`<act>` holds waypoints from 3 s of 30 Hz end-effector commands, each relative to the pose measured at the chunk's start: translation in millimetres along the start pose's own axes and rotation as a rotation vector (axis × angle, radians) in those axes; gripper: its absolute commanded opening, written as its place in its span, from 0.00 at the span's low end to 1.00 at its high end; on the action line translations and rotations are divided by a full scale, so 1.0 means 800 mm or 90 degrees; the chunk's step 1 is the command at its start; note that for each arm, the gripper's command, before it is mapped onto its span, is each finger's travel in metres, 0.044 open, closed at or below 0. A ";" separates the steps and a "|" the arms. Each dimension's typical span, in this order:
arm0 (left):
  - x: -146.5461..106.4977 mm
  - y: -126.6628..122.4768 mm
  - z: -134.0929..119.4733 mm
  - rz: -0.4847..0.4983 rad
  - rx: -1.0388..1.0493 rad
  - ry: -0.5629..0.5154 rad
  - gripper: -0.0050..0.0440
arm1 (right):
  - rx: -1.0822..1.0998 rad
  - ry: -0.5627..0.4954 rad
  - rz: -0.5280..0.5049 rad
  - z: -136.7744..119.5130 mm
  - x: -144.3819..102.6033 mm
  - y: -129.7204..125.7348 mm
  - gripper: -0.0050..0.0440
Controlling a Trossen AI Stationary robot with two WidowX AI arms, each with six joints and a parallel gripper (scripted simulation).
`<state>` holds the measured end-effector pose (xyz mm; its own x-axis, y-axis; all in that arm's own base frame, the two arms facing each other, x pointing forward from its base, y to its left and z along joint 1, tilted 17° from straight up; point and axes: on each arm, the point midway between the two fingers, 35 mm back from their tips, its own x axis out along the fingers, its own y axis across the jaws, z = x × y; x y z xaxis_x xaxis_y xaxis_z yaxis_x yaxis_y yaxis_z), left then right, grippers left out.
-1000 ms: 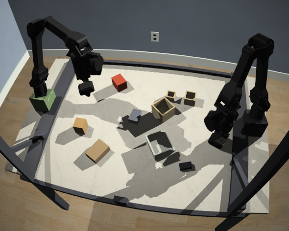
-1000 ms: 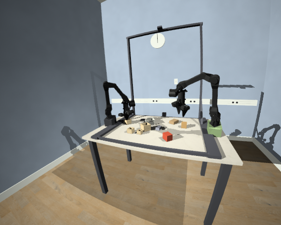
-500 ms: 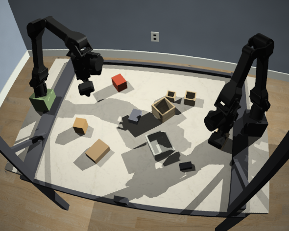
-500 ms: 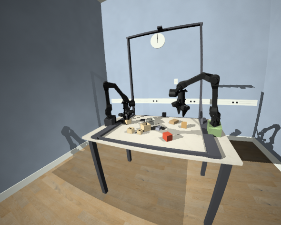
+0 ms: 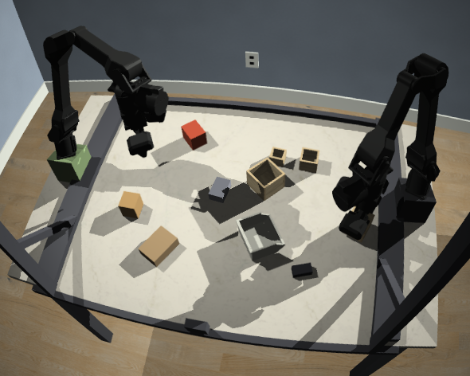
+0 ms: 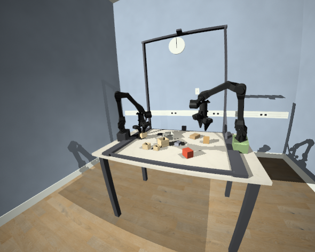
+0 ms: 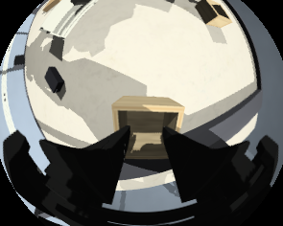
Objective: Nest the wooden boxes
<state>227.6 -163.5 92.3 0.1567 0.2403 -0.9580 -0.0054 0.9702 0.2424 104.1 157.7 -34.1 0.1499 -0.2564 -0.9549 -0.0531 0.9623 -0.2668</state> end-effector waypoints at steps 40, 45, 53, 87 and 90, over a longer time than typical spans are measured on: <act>-0.006 -0.001 0.004 -0.006 0.000 -0.008 0.92 | 0.039 0.000 0.020 0.122 -0.091 0.043 0.64; -0.006 -0.001 0.004 -0.006 0.000 -0.008 0.92 | 0.039 -0.001 0.021 0.150 -0.097 0.047 0.64; -0.006 -0.001 0.004 -0.006 0.000 -0.008 0.92 | 0.039 -0.002 0.021 0.184 -0.103 0.048 0.64; -0.006 -0.001 0.004 -0.006 0.000 -0.008 0.92 | 0.011 -0.014 0.014 0.342 -0.117 0.013 0.64; -0.006 -0.001 0.004 -0.006 0.000 -0.008 0.92 | 0.008 -0.015 0.012 0.356 -0.116 0.006 0.64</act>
<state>227.6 -163.5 92.3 0.1567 0.2403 -0.9580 -0.0054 0.9702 0.2424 356.9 212.1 77.7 0.1456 -0.2468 -0.9581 -0.0407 0.9661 -0.2550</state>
